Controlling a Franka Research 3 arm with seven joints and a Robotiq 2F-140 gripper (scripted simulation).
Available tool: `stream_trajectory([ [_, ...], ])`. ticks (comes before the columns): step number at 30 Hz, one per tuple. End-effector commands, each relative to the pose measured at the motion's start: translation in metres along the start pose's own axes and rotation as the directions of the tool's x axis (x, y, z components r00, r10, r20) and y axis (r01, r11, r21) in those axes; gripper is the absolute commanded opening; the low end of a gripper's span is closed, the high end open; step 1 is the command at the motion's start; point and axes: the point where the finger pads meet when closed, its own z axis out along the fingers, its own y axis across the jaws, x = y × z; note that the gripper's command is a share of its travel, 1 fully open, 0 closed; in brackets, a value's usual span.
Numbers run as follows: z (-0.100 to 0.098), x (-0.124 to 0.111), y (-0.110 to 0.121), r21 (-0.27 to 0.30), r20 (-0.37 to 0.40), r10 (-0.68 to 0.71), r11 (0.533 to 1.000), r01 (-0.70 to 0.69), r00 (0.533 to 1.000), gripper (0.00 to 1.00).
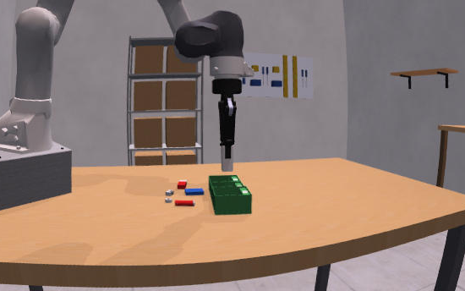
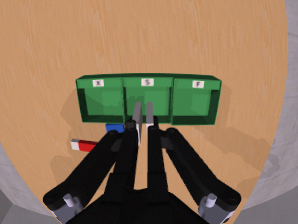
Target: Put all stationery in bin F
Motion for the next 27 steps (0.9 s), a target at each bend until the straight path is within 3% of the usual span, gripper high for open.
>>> stream_trajectory([
  [1, 0.001, -0.002, 0.0, -0.001, 0.005, 0.004, 1.0, -0.004, 1.0, 0.05],
  [19, 0.001, -0.002, 0.0, -0.001, 0.005, 0.004, 1.0, -0.004, 1.0, 0.05],
  [27, 0.001, 0.0, -0.04, -0.001, 0.005, 0.004, 1.0, -0.004, 1.0, 0.05],
])
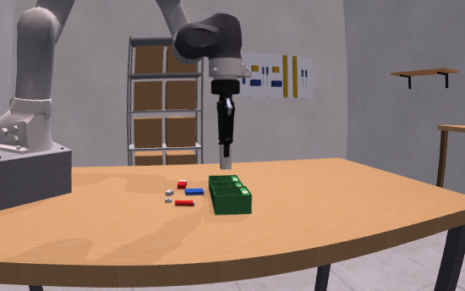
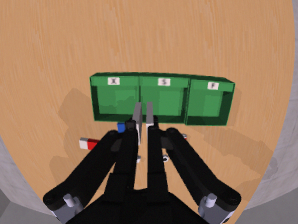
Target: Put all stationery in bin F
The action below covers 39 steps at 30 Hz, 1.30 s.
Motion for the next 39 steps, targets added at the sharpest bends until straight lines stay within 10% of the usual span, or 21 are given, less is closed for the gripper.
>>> stream_trajectory([
  [1, 0.001, 0.0, -0.019, -0.004, 0.004, 0.027, 1.0, -0.027, 1.0, 0.05],
  [11, 0.001, 0.003, -0.057, -0.004, 0.004, 0.027, 1.0, -0.027, 1.0, 0.05],
  [39, 0.054, 0.003, -0.057, -0.004, 0.004, 0.027, 1.0, -0.027, 1.0, 0.05],
])
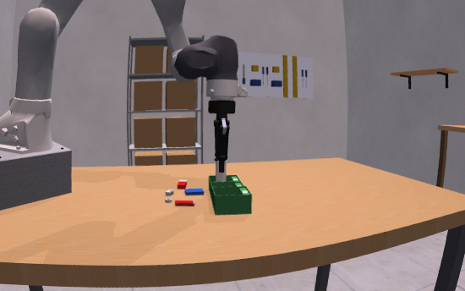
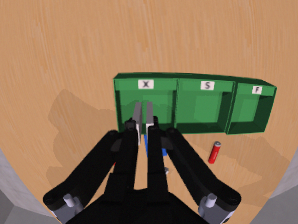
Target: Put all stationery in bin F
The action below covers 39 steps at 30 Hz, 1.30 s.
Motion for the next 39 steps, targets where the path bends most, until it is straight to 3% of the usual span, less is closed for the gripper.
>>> stream_trajectory([
  [1, 0.0044, 0.0066, -0.0009, 0.006, -0.017, 0.0, 1.0, 0.0, 1.0, 0.05],
  [39, 0.0078, 0.0067, -0.0009, 0.006, -0.017, 0.0, 1.0, 0.0, 1.0, 0.05],
])
